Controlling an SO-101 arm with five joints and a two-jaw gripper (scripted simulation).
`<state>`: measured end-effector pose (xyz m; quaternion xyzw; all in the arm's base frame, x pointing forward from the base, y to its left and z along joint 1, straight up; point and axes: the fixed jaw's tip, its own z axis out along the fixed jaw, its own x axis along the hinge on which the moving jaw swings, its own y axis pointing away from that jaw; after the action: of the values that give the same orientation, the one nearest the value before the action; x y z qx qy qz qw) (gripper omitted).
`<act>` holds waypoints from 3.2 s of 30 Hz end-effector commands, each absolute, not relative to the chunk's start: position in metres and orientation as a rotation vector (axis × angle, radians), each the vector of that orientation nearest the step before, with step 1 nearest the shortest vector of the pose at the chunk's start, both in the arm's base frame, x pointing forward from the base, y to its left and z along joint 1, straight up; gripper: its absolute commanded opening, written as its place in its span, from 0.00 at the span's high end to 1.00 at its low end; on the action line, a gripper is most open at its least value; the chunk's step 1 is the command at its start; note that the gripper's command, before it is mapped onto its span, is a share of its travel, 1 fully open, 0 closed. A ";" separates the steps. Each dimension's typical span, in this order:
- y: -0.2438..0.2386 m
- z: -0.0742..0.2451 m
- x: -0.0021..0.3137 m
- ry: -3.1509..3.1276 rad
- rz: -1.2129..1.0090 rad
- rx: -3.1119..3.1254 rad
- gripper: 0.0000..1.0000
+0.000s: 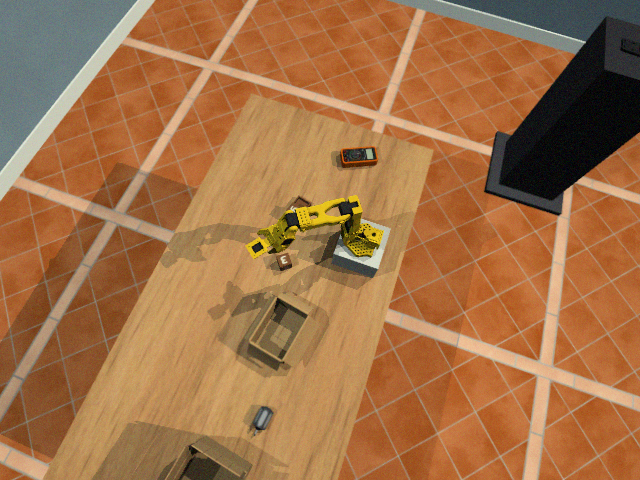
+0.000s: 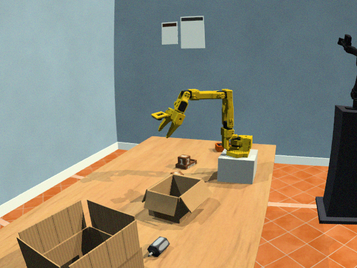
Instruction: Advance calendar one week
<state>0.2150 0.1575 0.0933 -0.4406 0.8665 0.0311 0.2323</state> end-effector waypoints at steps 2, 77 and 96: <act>0.153 0.092 0.216 2.275 0.034 -1.366 0.65; 0.116 0.000 0.195 1.298 -0.145 -2.694 0.65; 0.102 -0.037 0.172 1.336 0.008 -2.852 0.65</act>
<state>0.1749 0.1054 -0.0330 -0.9038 0.4280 -0.0020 0.0018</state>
